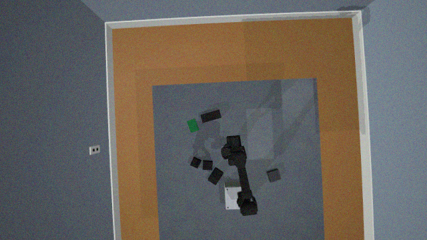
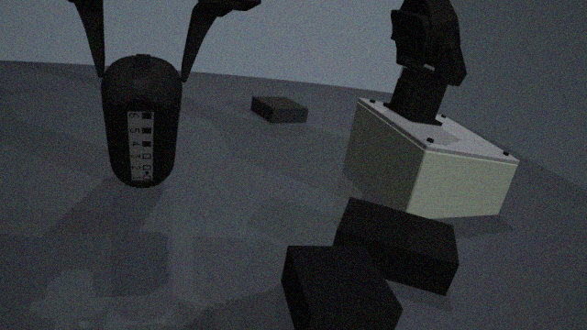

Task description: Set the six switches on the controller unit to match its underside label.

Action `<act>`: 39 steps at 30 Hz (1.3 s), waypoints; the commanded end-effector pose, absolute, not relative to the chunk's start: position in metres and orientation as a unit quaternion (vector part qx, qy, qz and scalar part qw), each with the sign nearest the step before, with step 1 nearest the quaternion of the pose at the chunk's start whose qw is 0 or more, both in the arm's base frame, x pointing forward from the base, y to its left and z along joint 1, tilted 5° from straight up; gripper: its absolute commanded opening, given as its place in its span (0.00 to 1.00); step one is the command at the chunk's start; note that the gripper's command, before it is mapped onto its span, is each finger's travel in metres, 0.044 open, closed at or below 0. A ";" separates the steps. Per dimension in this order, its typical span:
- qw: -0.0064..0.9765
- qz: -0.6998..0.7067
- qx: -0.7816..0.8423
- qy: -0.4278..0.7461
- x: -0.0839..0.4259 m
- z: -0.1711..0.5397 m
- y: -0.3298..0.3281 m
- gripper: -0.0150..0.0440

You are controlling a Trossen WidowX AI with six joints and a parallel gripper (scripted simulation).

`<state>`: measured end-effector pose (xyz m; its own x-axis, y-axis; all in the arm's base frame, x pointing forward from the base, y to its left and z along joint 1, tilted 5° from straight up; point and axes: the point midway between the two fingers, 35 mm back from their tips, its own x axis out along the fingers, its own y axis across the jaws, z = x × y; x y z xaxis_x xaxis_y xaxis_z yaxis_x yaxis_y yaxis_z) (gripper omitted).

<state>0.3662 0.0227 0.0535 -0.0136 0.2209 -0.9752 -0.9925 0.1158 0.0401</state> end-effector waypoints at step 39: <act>0.593 0.544 -0.382 0.455 0.361 0.057 -0.016 0.82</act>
